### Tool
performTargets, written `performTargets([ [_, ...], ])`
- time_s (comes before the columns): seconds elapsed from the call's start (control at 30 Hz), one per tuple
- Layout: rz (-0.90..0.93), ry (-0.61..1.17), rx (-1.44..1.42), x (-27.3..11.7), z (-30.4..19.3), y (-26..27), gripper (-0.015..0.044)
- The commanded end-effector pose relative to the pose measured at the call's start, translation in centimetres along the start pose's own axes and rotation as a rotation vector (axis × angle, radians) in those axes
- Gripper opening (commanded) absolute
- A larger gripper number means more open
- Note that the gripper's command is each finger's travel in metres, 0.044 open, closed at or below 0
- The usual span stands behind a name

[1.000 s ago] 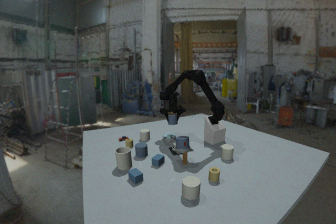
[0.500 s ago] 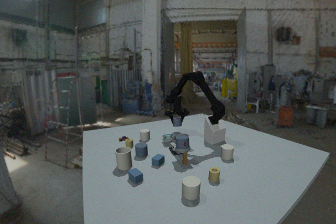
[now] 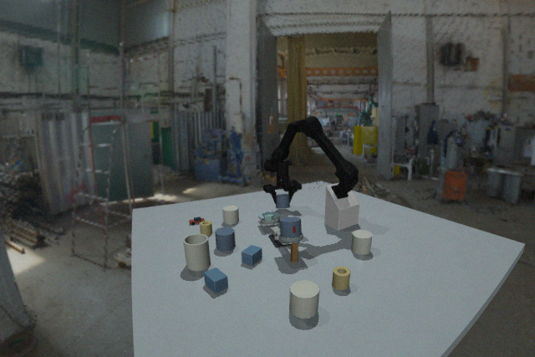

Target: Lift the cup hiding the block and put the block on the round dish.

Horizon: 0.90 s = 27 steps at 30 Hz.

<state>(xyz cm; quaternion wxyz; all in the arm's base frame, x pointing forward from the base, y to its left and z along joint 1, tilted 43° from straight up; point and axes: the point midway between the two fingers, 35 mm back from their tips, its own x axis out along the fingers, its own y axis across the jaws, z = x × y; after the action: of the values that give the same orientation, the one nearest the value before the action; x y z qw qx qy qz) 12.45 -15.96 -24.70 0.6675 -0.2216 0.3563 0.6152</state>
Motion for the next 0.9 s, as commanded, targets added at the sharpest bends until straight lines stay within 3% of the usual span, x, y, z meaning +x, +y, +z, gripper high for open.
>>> performTargets([
  [0.0, -0.001, -0.004, 0.007, 0.8, 0.1, 0.0, 0.0],
  [0.2, -0.001, -0.005, 0.006, 1.8, 0.1, 0.0, 0.0],
  [0.73, 0.003, -0.003, 0.002, 0.8, 0.0, 0.1, 0.042],
  [0.87, -0.001, -0.003, 0.007, -3.9, 0.0, 0.1, 0.044],
])
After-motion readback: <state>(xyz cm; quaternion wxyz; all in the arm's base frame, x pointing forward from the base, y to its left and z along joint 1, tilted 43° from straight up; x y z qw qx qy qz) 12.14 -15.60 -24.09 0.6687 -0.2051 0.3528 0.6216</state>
